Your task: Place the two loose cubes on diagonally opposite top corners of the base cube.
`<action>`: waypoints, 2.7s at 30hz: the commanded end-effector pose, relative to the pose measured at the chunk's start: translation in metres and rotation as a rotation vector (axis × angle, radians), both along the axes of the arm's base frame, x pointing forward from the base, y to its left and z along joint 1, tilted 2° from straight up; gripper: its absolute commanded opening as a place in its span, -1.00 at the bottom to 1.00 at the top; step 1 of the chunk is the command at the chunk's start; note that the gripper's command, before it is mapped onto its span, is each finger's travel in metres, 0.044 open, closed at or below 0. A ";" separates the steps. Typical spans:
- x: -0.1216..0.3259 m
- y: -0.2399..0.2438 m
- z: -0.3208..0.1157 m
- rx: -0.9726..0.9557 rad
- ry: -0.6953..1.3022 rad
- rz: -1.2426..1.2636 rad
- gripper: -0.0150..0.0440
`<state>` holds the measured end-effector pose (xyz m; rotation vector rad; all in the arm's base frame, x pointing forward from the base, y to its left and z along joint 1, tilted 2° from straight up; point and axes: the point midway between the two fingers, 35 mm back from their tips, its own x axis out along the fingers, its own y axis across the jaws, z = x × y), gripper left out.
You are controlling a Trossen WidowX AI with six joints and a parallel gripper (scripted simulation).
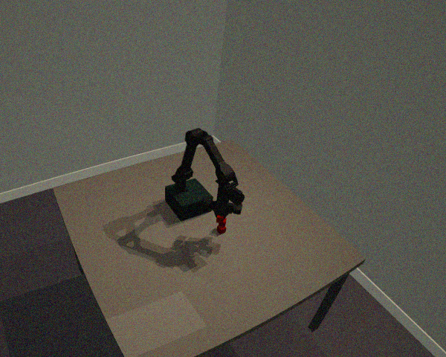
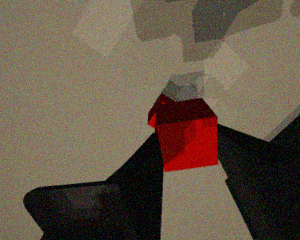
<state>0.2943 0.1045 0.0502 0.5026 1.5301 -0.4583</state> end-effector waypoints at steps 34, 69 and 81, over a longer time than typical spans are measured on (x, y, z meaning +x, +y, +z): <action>0.000 0.013 -0.040 0.007 -0.004 0.068 -0.14; 0.001 0.014 -0.062 0.007 -0.004 0.066 -0.14; 0.001 0.013 -0.054 0.002 -0.005 0.067 0.20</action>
